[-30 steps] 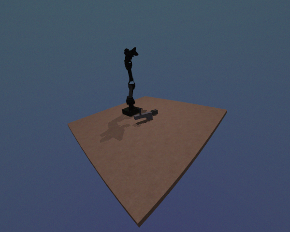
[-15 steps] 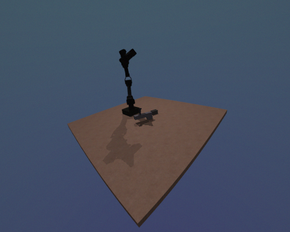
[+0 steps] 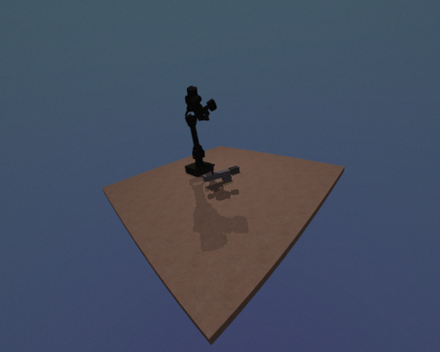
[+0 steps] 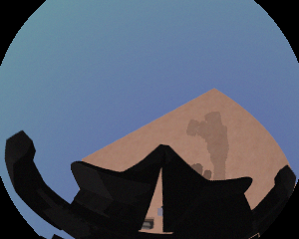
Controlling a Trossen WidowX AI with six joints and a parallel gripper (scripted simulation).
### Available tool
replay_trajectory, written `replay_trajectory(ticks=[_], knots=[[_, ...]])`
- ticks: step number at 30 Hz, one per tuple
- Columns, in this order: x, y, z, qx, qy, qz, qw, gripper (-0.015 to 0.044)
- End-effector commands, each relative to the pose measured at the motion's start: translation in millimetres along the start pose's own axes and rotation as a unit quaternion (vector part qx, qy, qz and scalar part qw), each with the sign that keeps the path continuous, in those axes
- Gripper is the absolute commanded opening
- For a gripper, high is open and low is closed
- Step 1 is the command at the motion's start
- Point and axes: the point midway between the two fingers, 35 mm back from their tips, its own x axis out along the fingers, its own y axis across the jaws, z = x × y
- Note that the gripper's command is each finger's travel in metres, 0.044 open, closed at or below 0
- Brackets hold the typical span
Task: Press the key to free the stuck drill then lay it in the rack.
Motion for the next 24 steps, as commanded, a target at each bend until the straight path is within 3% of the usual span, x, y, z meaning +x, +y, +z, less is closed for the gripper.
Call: replay_trajectory(ticks=[1,8,14,24], knots=[[35.5,-20.9,-40.1,-0.023,0.092,-0.042,0.995,0.0000],[77.5,-62.3,-133.4,-0.095,0.301,-0.117,0.942,0.0000],[78.4,-93.0,-209.2,-0.173,0.479,-0.153,0.847,0.0000],[79.3,-96.5,-217.5,-0.179,0.495,-0.155,0.836,0.0000]])
